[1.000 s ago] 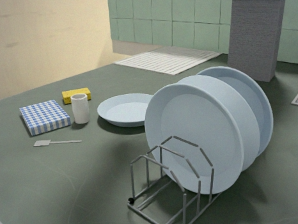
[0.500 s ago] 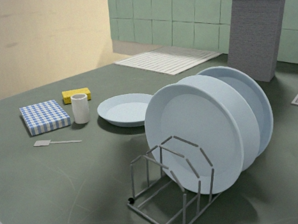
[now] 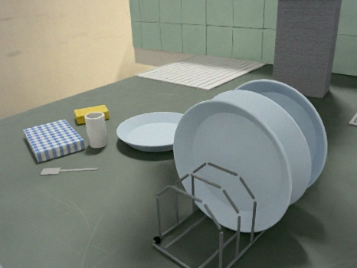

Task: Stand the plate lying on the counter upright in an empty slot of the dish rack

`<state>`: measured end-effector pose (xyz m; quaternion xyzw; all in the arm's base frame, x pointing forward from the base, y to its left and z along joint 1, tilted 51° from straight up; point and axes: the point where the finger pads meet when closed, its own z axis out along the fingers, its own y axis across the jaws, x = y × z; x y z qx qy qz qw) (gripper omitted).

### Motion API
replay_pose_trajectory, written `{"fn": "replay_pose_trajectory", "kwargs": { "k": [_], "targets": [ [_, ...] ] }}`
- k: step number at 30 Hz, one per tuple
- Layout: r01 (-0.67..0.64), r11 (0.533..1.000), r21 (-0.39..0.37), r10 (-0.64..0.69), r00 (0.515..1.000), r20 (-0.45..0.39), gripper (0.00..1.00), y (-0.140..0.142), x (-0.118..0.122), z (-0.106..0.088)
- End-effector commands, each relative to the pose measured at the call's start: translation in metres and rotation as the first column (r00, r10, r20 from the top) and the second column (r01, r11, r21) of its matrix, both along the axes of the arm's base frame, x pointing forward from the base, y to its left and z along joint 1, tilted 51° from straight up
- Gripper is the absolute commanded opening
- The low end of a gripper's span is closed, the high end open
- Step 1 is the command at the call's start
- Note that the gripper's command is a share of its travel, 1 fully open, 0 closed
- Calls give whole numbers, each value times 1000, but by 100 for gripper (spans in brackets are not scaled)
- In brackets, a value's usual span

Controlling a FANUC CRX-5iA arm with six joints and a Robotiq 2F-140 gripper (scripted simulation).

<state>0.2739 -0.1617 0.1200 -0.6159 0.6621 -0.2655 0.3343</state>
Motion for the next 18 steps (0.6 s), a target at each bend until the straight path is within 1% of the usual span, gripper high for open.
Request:
{"fn": "replay_pose_trajectory", "kwargs": {
  "k": [1,11,18],
  "targets": [
    [-11,1000,-19,12,1000,7,100,-1,-1,-1],
    [-11,1000,-19,11,1000,11,100,-1,-1,-2],
    [-9,1000,-19,9,999,35,100,-1,4,-7]
  ]
}}
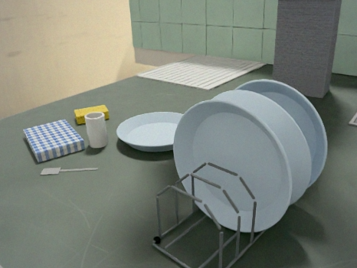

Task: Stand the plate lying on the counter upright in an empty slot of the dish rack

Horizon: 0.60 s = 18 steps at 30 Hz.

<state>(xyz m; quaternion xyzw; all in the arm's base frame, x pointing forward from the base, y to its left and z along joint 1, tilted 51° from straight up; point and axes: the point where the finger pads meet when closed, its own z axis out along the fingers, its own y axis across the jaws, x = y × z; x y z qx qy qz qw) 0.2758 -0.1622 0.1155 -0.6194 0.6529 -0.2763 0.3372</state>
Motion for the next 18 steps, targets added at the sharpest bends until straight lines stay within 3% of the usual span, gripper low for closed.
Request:
{"fn": "replay_pose_trajectory", "kwargs": {
  "k": [1,18],
  "targets": [
    [1,1000,-1,-1,1000,14,100,-1,3,-3],
    [15,1000,0,-15,987,158,100,2,37,-31]
  ]
}}
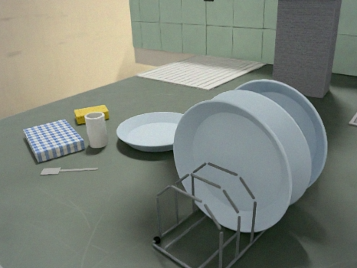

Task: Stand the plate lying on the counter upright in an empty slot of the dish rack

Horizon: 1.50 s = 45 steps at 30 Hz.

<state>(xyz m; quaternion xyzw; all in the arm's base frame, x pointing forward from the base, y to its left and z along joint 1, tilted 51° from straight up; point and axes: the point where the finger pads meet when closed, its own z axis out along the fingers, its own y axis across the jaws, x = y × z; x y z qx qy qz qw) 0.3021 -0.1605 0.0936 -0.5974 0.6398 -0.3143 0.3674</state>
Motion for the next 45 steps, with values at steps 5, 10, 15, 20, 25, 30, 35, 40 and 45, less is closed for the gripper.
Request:
{"fn": "replay_pose_trajectory", "kwargs": {
  "k": [5,10,15,20,25,30,35,40,45],
  "targets": [
    [-2,1000,2,2,995,101,100,1,22,-18],
    [4,1000,2,-4,987,159,100,2,36,-30],
    [9,1000,2,-9,977,214,100,3,50,-41],
    [12,1000,2,-12,969,246,100,4,57,-47],
    [18,1000,2,-18,955,297,100,5,70,-57],
    [22,1000,3,-22,938,346,100,6,82,-67],
    [25,1000,4,-25,927,374,100,6,89,-73],
    [30,1000,5,-29,907,419,100,7,101,-82],
    [34,999,6,-33,886,462,100,8,112,-91]
  ]
}}
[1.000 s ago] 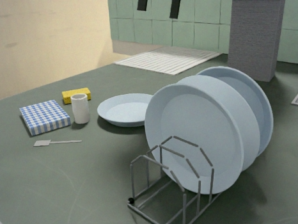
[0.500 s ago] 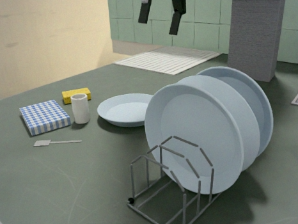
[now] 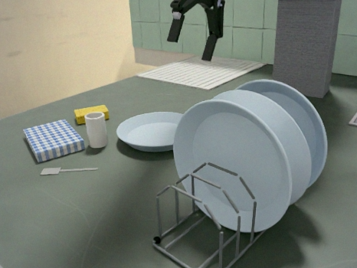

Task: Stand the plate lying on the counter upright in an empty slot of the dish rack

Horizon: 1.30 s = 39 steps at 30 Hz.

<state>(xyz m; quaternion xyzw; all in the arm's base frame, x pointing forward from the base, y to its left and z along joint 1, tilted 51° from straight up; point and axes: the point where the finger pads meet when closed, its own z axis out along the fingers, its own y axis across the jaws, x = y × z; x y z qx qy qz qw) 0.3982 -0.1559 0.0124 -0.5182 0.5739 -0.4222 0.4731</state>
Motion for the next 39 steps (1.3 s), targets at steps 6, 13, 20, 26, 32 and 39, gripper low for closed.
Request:
{"fn": "replay_pose_trajectory", "kwargs": {
  "k": [6,13,20,26,32,39],
  "targets": [
    [7,1000,-9,-5,988,156,100,4,26,-18],
    [11,1000,-9,-9,981,193,100,5,35,-26],
    [13,1000,-9,-11,976,218,100,5,41,-30],
    [14,1000,-9,-12,975,223,100,5,42,-32],
    [14,1000,-9,-12,975,224,24,5,42,-32],
    [14,1000,-9,-12,975,224,24,5,42,-32]
  ]
}}
